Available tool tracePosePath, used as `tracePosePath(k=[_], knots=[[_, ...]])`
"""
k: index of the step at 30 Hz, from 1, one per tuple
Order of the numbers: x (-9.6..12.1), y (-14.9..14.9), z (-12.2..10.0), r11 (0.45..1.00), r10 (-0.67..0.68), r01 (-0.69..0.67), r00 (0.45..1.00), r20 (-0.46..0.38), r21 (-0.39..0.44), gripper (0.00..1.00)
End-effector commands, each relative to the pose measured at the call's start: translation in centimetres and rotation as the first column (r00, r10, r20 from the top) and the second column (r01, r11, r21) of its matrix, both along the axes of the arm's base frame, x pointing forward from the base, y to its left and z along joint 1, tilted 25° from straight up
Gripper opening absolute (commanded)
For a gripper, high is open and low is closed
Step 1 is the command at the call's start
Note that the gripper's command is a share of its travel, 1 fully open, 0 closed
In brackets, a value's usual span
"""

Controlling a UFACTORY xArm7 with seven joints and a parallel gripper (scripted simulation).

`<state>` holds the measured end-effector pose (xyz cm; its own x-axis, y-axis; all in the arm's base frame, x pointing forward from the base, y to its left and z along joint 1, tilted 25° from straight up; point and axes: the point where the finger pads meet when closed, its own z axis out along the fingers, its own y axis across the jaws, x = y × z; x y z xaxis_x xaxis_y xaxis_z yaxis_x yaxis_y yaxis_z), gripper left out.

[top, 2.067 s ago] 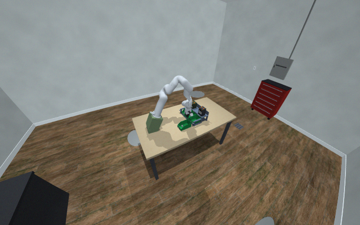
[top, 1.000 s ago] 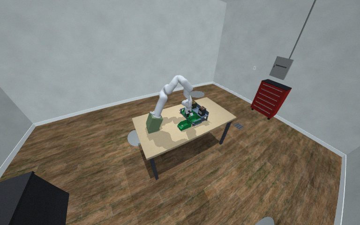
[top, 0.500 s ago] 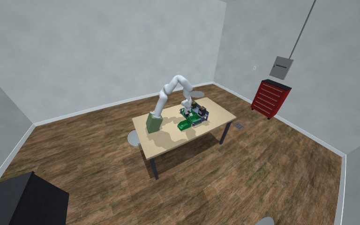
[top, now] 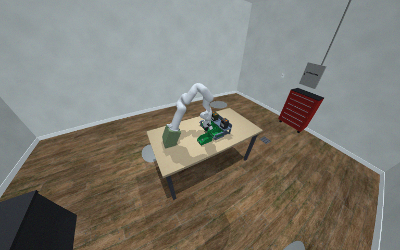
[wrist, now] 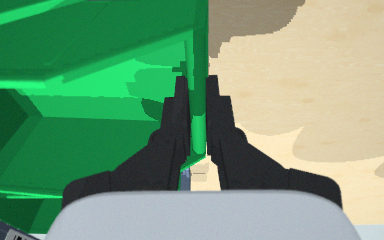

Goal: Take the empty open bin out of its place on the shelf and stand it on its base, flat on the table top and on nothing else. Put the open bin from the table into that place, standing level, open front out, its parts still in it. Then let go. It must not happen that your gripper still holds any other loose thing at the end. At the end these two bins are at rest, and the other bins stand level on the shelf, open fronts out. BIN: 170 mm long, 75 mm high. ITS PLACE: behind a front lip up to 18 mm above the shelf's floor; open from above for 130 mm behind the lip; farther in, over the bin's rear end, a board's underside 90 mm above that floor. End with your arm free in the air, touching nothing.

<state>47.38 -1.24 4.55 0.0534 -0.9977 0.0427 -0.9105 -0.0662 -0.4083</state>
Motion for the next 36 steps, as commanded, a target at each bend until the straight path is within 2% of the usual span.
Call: tracePosePath(k=[1,22,36], knots=[[-0.6,-0.1,-0.2,1.0,-0.001,0.001,1.0,0.006,-0.003,0.0],[-3.9,-0.3,-1.7,1.0,-0.001,0.001,1.0,0.006,-0.003,0.0],[-8.2,-0.6,-3.7,1.0,-0.001,0.001,1.0,0.006,-0.003,0.0]])
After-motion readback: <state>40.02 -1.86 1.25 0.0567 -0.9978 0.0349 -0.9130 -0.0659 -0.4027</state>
